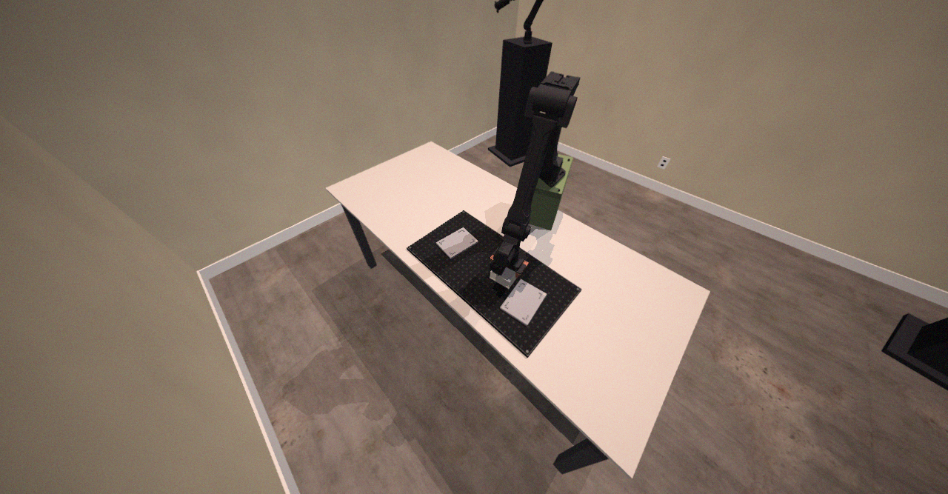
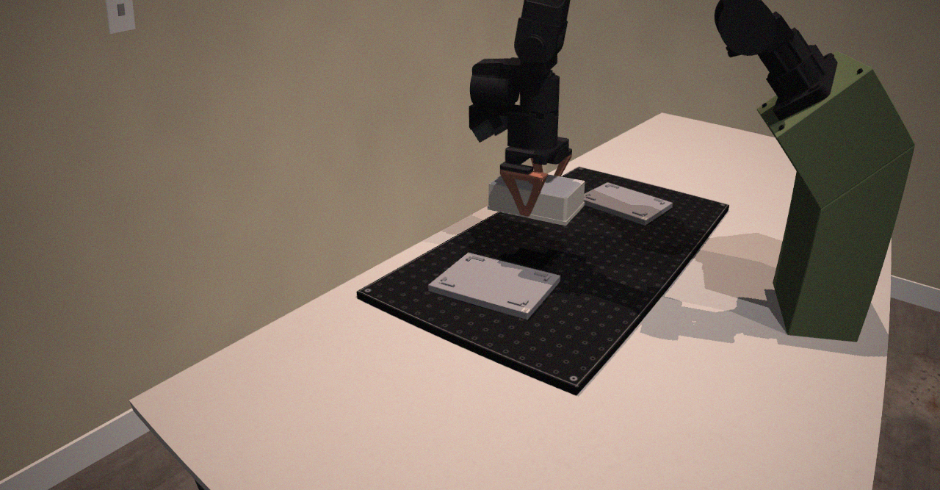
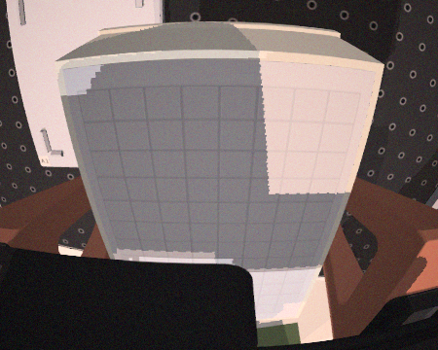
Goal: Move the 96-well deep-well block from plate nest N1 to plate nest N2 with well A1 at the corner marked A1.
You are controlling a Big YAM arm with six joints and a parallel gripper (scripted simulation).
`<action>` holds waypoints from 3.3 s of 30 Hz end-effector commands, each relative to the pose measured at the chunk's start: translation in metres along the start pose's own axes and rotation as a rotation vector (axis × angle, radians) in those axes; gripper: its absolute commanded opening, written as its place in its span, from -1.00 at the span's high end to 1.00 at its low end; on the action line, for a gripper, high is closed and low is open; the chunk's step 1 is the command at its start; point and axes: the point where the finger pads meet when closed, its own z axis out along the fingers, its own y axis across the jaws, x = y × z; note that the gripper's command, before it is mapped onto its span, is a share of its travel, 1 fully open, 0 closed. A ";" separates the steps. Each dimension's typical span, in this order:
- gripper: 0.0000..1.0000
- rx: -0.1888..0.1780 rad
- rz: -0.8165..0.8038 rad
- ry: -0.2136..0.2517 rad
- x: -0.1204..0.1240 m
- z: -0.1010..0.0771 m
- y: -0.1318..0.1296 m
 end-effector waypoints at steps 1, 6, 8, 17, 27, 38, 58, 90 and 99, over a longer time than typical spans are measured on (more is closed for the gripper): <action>1.00 -0.005 0.024 -0.019 -0.009 -0.008 0.008; 1.00 -0.005 0.024 -0.014 -0.015 -0.004 0.025; 1.00 -0.003 0.025 -0.005 -0.013 -0.002 0.031; 1.00 -0.002 0.024 -0.001 -0.017 0.000 0.054; 1.00 -0.004 0.024 -0.002 -0.025 -0.001 0.088; 1.00 0.018 0.039 0.018 -0.018 0.003 0.090; 1.00 0.006 0.030 0.006 -0.023 0.002 0.096; 1.00 0.009 0.029 0.007 -0.022 0.002 0.093; 1.00 0.009 0.028 0.008 -0.021 0.002 0.093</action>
